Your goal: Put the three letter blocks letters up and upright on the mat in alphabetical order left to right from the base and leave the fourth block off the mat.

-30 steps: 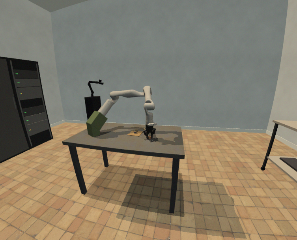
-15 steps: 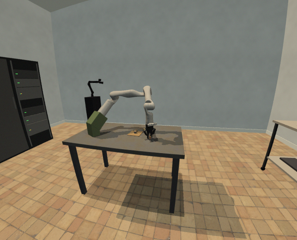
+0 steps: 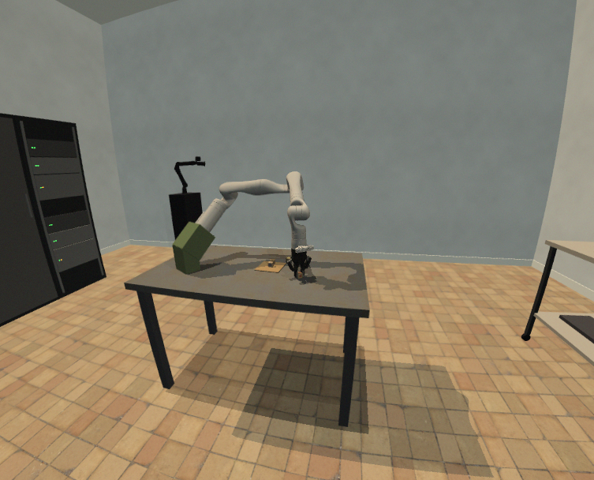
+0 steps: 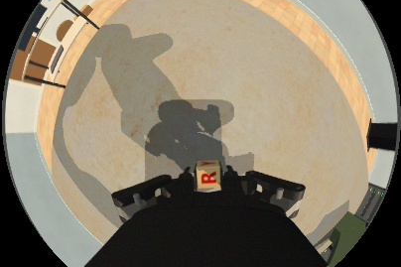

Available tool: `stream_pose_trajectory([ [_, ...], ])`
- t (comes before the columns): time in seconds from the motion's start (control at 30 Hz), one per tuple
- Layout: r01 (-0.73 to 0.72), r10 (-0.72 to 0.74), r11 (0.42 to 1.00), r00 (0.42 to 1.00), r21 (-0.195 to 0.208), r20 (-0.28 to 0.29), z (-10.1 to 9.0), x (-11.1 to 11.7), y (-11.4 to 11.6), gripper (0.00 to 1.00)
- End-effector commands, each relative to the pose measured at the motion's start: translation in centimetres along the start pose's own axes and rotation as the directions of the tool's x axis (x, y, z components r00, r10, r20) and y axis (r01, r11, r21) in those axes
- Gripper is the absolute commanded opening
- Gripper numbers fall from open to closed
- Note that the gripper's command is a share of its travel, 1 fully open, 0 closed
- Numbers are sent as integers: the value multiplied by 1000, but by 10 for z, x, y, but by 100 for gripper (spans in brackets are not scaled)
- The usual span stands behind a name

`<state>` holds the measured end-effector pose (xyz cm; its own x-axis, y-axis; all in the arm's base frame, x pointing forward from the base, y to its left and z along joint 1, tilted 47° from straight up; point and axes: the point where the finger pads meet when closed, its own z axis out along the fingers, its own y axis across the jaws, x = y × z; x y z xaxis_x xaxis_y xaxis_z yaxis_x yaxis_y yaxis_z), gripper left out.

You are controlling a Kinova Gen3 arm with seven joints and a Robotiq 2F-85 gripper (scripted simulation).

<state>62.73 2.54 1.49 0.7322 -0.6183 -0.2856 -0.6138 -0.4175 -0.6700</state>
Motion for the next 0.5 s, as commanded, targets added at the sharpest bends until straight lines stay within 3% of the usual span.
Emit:
stream_pose_trajectory([
  [0.0,0,0,1000,1000,0,-1,-1,0,0,21],
  [0.3,0,0,1000,1000,0,-1,-2,0,0,21],
  [0.47,0,0,1000,1000,0,-1,-23,0,0,21],
])
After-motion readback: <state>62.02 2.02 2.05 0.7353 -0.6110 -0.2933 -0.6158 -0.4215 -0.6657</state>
